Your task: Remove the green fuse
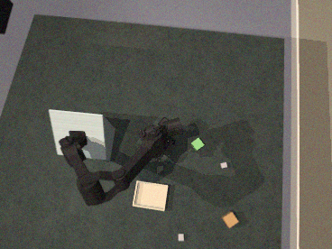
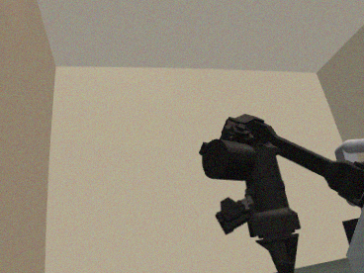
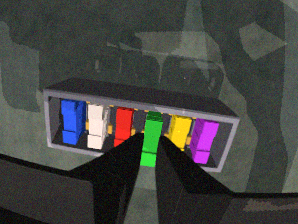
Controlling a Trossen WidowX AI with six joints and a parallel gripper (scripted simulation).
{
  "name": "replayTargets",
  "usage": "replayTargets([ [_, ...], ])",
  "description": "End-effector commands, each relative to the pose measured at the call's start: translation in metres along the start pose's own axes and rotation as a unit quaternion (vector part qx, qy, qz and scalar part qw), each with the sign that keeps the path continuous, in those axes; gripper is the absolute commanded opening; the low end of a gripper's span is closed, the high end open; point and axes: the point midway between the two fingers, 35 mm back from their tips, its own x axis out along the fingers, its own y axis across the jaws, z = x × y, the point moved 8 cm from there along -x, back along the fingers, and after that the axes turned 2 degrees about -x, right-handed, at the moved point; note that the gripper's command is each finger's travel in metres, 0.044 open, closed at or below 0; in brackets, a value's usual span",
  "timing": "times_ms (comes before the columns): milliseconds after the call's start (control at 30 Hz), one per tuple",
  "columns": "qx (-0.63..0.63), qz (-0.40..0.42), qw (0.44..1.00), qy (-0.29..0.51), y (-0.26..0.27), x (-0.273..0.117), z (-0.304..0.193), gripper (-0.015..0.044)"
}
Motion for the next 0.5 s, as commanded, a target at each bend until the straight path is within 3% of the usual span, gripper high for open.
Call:
replayTargets([
  [0,0.002,0.002,1.0,0.0,0.0005,-0.0032,0.0001,0.0],
  [467,0.001,0.002,1.0,0.0,0.0006,-0.0101,0.0001,0.0],
])
